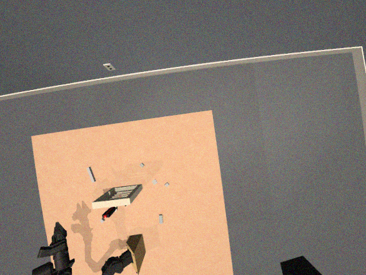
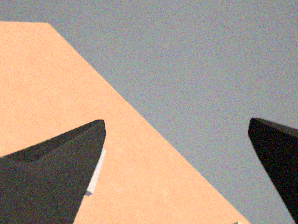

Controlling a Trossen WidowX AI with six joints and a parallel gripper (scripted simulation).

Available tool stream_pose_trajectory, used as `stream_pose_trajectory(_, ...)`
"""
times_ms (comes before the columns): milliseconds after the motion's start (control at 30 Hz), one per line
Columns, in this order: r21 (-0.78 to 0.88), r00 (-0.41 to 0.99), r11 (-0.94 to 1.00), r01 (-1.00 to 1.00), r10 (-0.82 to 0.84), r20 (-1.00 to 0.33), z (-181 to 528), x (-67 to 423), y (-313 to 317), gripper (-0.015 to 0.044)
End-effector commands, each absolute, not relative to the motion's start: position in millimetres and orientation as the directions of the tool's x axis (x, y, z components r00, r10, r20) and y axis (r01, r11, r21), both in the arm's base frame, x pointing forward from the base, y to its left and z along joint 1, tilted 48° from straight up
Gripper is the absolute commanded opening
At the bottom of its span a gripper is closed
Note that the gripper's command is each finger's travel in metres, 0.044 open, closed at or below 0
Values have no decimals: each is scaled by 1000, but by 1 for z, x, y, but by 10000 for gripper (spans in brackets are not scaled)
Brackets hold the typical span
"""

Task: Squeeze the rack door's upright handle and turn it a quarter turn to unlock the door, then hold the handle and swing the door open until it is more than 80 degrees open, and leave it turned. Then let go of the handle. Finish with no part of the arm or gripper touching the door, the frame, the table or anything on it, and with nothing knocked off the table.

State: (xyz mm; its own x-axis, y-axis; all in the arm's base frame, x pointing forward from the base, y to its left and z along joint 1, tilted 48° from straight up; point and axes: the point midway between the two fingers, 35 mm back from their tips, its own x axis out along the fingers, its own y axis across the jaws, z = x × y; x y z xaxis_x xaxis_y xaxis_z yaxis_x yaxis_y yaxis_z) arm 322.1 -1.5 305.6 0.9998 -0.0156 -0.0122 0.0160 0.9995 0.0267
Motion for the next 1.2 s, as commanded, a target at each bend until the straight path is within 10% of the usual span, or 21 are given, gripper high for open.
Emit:
stream_pose_trajectory(0,25,1000,1000,16,-15,-17,305,323,-2,374)
stream_pose_trajectory(100,-2,996,1000,13,-14,-85,295,330,-6,299)
stream_pose_trajectory(1167,110,592,982,-150,179,-786,169,350,-79,299)
